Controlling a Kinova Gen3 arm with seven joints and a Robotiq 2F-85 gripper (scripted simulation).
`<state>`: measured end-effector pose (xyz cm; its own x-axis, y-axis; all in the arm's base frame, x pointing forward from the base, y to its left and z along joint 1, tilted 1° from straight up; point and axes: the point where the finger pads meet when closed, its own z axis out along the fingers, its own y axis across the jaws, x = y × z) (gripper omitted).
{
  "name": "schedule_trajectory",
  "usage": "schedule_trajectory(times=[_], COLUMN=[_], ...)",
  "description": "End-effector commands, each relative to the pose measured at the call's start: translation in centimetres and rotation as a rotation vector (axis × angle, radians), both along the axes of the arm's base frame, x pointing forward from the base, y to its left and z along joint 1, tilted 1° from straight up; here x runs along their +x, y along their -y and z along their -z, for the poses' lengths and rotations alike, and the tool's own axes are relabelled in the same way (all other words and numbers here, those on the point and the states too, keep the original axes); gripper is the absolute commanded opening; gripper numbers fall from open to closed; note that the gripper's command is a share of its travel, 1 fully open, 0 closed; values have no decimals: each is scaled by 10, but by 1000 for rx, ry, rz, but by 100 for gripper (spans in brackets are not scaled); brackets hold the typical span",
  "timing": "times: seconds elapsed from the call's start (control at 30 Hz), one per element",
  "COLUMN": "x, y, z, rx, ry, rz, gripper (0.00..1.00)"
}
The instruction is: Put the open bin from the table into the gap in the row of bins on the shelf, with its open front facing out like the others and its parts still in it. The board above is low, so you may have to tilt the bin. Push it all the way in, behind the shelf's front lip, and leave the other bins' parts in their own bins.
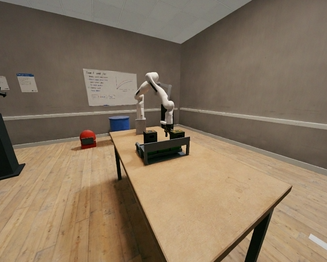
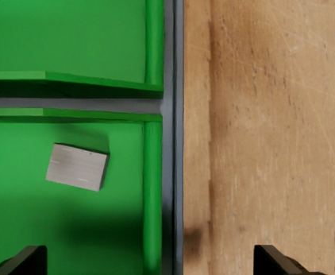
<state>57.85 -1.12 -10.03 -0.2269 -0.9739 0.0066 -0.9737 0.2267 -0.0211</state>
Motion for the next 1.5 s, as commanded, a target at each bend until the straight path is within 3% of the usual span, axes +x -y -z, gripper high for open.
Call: schedule_trajectory(times=[0.0,0.07,0.23,0.63,0.8,1.47], x=[1,1,0,0,0,0], y=[0,0,0,0,-1,-1], z=[-2,-2,-57,-57,-69,-61], rx=[0,0,0,0,0,0], ry=[3,3,3,3,3,3], rz=[0,0,0,0,0,0], gripper=[100,100,100,100,100,100])
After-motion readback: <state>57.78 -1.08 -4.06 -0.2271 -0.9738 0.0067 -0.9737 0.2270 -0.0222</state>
